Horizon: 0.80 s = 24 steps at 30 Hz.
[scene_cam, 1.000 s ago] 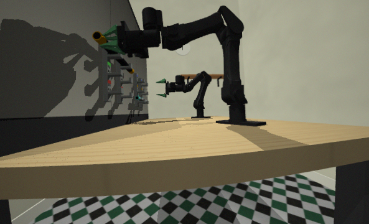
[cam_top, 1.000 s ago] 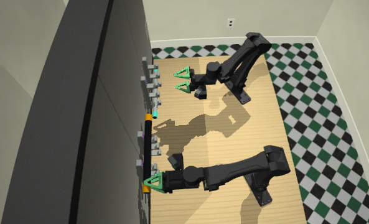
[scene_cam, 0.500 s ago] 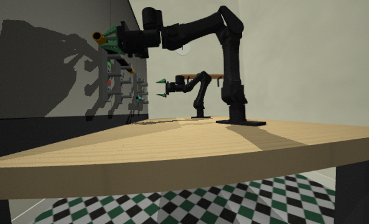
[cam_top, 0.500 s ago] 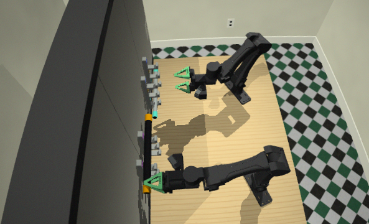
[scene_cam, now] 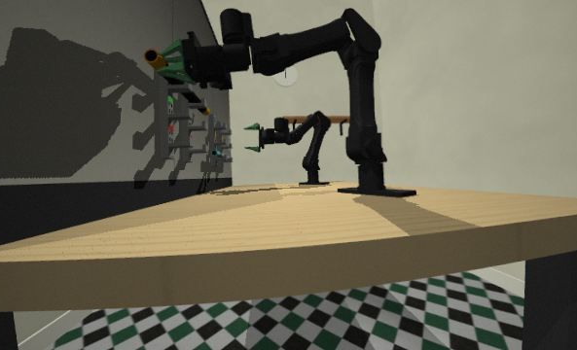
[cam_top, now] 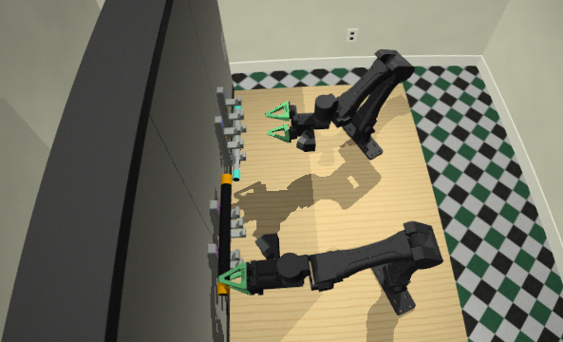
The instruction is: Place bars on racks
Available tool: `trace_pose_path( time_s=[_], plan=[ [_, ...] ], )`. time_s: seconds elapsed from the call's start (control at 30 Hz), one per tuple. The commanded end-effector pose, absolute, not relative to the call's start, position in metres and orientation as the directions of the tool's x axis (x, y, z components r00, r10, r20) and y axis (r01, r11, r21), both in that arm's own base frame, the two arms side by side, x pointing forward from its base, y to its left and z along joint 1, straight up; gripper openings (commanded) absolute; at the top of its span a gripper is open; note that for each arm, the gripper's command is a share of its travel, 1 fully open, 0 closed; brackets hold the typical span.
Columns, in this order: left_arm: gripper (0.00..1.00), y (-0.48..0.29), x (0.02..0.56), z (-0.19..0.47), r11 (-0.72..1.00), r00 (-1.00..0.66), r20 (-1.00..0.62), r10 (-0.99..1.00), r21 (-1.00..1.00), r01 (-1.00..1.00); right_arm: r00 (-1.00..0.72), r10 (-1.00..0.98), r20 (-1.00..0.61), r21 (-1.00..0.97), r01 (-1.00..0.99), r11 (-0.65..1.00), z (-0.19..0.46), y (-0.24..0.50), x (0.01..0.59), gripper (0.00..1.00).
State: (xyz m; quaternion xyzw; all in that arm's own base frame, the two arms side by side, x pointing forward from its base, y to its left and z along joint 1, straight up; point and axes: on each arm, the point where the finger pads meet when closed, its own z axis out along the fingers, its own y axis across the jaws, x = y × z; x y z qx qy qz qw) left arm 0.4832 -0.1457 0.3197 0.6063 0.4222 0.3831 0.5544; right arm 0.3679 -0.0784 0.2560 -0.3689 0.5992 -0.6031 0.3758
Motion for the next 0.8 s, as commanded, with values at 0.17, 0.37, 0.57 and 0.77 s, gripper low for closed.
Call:
trace_pose_path(
  time_s=[0.17, 0.37, 0.57, 0.77],
  plan=[
    [0.0, -0.147, 0.478, 0.371, 0.0, 0.352, 0.0, 0.936, 1.0, 0.0, -0.462, -0.887, 0.0, -1.0, 0.0, 0.0, 0.249, -0.084, 0.366, 1.0],
    [0.0, -0.147, 0.478, 0.378, 0.0, 0.352, 0.0, 0.936, 1.0, 0.0, -0.462, -0.887, 0.0, -1.0, 0.0, 0.0, 0.249, -0.084, 0.366, 1.0],
    [0.0, -0.147, 0.478, 0.386, 0.0, 0.352, 0.0, 0.936, 1.0, 0.0, -0.462, -0.887, 0.0, -1.0, 0.0, 0.0, 0.249, -0.084, 0.366, 1.0],
    [0.0, -0.146, 0.477, 0.389, 0.0, 0.352, 0.0, 0.936, 1.0, 0.0, -0.462, -0.887, 0.0, -1.0, 0.0, 0.0, 0.249, -0.084, 0.366, 1.0]
  ],
)
